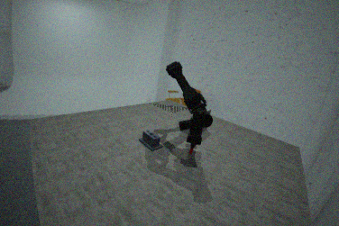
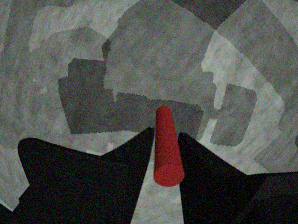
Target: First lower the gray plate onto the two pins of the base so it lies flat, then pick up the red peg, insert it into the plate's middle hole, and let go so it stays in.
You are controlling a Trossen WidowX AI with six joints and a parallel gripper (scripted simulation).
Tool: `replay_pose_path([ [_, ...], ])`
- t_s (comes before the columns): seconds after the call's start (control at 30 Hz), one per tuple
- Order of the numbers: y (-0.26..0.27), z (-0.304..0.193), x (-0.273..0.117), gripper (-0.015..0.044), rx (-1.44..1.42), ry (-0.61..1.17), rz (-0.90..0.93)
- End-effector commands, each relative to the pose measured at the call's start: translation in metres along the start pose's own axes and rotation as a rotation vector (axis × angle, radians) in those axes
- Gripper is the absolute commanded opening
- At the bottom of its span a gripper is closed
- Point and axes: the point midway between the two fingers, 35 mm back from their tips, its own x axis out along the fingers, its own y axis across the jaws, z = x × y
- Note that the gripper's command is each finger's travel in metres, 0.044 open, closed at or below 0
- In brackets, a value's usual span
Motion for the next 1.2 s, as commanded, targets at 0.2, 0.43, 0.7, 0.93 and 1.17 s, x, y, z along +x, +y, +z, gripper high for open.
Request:
replay_pose_path([
  [0.2, 0.0, 0.001, 0.0, 0.0, -0.005, -0.005, 0.002],
  [0.43, 0.002, 0.0, -0.01, 0.0, -0.005, -0.003, 0.004],
  [0.7, 0.005, 0.0, -0.034, 0.0, -0.006, 0.0, 0.005],
  [0.93, 0.006, -0.001, -0.056, 0.0, -0.006, 0.001, 0.006],
  [1.17, 0.007, -0.001, -0.078, 0.0, -0.006, 0.001, 0.005],
])
